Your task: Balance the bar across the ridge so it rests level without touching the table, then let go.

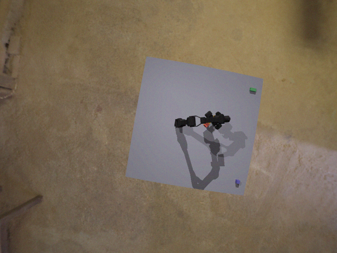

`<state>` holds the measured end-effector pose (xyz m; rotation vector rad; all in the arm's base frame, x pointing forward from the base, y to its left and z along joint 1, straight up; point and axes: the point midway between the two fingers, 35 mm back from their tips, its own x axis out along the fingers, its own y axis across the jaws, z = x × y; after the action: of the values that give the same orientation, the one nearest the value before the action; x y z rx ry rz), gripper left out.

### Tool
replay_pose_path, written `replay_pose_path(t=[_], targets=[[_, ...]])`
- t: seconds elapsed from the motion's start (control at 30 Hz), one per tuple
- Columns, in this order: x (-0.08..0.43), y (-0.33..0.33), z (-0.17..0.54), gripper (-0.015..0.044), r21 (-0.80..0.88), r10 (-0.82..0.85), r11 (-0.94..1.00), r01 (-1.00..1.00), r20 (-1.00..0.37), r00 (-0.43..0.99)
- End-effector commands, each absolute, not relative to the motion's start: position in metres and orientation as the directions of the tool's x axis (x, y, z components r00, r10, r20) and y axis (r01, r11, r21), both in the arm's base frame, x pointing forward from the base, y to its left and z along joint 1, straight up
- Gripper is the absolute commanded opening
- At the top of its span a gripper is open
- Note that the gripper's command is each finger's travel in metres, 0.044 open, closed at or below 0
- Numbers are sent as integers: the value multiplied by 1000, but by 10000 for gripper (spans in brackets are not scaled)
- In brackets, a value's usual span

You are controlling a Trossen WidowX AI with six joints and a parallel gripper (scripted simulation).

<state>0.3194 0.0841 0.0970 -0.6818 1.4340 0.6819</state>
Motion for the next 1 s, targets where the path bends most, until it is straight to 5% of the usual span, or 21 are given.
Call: replay_pose_path(t=[0.0, 0.97], targets=[[320, 83, 97, 0, -15, 7, 639, -769, -1000, 25], [320, 83, 95, 0, -15, 7, 639, -769, -1000, 25]])
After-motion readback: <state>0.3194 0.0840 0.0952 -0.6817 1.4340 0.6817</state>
